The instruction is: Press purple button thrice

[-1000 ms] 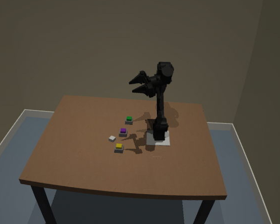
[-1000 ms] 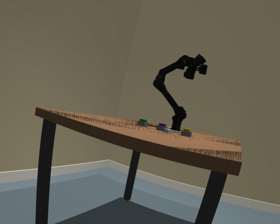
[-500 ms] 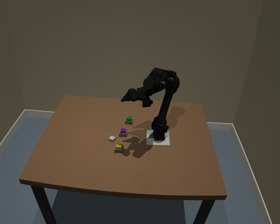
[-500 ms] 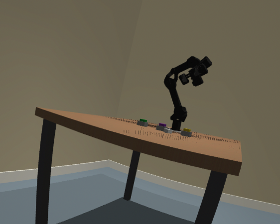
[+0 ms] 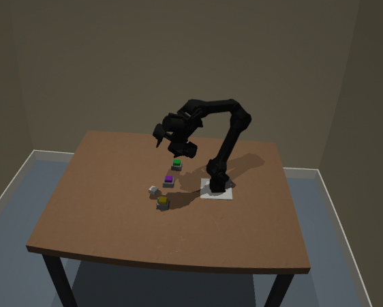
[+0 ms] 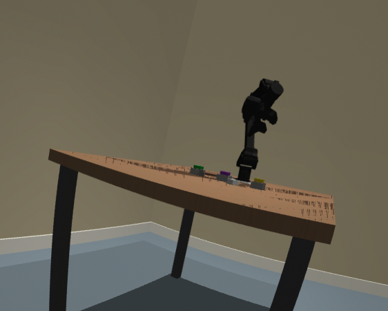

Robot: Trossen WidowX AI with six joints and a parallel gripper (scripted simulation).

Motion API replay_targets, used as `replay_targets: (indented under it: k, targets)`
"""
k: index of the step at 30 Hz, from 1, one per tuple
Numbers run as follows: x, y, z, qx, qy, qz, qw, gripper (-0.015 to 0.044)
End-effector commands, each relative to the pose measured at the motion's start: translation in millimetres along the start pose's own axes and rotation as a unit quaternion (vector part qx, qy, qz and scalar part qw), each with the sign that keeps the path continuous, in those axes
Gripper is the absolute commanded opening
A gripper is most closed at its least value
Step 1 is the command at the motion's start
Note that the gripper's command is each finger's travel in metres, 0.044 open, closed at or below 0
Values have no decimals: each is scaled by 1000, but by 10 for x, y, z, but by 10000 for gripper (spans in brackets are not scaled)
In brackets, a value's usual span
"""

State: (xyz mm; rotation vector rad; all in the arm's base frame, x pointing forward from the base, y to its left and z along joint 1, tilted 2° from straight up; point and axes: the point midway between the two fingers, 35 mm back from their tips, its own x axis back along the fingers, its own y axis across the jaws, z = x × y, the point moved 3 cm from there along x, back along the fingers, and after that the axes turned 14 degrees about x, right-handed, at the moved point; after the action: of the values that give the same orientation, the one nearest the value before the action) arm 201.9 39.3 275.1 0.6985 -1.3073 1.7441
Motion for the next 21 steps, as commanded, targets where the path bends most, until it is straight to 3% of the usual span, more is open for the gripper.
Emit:
replay_targets:
  k: [1, 8, 21]
  targets:
    - [-626, 186, 248, -417, 9, -188, 889, 400]
    - [-927, 332, 456, -645, 40, -276, 712, 400]
    - [-934, 336, 463, -650, 41, -278, 706, 400]
